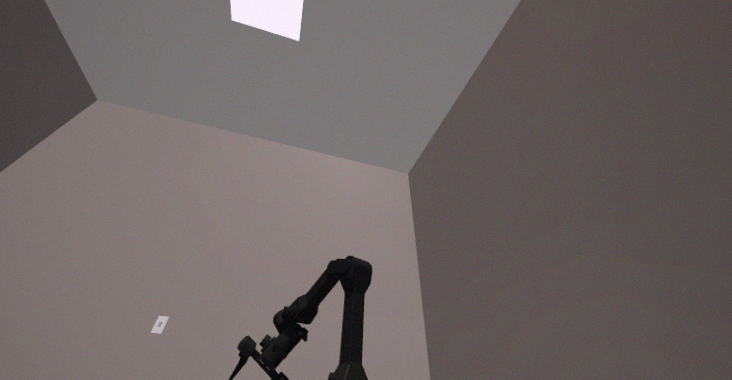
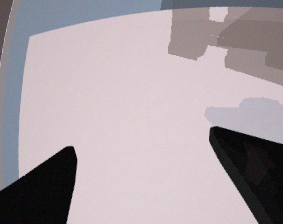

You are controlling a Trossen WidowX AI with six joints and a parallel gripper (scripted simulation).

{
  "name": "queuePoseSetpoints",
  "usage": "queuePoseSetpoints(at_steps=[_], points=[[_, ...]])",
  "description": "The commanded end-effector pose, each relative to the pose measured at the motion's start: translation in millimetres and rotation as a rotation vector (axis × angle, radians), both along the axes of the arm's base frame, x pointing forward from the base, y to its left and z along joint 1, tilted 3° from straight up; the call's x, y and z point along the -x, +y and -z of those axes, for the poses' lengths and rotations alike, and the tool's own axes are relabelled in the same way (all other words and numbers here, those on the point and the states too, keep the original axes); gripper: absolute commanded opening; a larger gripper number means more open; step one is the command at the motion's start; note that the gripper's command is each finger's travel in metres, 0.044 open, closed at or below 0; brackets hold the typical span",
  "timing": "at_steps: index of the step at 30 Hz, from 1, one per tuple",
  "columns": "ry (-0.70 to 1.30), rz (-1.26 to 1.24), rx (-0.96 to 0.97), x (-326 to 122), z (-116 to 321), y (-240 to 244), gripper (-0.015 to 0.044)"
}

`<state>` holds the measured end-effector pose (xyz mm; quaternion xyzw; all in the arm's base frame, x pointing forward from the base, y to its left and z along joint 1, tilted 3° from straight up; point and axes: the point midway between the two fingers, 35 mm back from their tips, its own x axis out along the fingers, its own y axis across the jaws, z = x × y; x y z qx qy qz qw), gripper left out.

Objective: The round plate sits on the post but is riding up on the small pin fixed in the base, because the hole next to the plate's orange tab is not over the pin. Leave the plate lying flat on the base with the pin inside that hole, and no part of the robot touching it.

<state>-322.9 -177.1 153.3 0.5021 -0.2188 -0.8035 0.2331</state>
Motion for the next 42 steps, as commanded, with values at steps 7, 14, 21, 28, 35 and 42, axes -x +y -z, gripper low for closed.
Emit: queuePoseSetpoints(at_steps=[7,14,21,28,35,42], points=[[-0.028,-0.258,-0.063,-54.0,9.2,-73.6,0.0216],[-0.013,-0.521,-0.146,-122.4,12.6,-131.2,0.0033],[0.034,-0.823,-0.238,-203.7,21.4,-165.9,0.0],[0.078,-1.107,-0.322,-294.3,26.1,-181.9,0.0],[0.113,-1.377,-0.379,-387.3,30.9,-171.2,0.0],[0.194,-1.653,-0.455,-472.7,35.1,-141.3,0.0]])
